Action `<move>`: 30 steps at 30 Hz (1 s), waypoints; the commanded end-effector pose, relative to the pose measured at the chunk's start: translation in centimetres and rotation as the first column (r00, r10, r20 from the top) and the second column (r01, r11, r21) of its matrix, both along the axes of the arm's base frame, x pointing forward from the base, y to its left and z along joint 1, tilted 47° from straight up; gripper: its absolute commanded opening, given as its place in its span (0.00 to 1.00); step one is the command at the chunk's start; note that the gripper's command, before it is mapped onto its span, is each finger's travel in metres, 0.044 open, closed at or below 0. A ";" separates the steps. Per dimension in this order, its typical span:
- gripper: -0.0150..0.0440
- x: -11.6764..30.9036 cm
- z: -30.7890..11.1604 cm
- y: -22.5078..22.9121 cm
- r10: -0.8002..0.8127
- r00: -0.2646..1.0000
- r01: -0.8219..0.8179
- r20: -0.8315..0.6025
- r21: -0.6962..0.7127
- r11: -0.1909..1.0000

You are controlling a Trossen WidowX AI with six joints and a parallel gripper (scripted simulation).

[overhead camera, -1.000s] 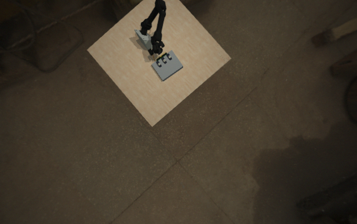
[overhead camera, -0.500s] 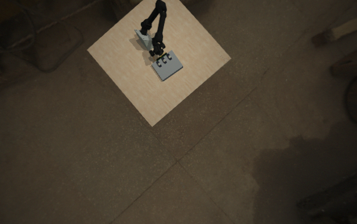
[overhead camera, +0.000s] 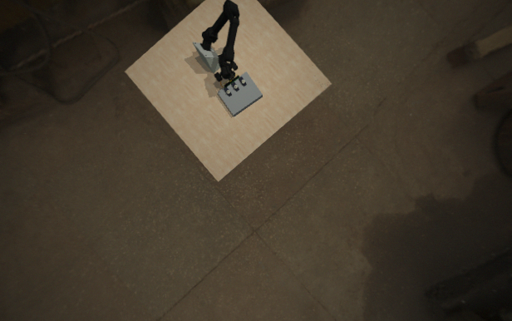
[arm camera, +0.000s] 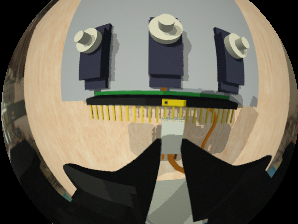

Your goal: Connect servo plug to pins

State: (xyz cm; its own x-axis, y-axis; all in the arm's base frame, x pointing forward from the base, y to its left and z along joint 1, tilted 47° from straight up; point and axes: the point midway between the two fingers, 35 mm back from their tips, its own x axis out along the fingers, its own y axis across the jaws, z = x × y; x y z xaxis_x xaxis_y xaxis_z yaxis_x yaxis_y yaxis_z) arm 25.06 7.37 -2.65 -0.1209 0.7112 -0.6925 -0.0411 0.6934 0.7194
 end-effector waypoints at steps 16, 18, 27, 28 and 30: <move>0.25 1.5 0.0 0.0 -0.005 1.000 0.005 0.001 0.002 1.000; 0.25 1.6 0.0 0.0 -0.005 1.000 0.005 0.001 0.002 1.000; 0.61 0.9 -0.2 0.3 -0.005 1.000 0.005 0.000 0.002 1.000; 0.65 1.0 0.0 0.2 -0.005 1.000 0.005 0.000 0.002 1.000; 0.74 1.2 0.7 -0.7 -0.005 1.000 0.005 0.001 0.000 1.000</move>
State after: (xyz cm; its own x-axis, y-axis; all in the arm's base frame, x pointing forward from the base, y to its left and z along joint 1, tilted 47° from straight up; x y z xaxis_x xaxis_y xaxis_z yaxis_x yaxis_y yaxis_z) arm 25.97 7.52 -2.63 -0.1228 0.7132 -0.6902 -0.0349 0.6919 0.7212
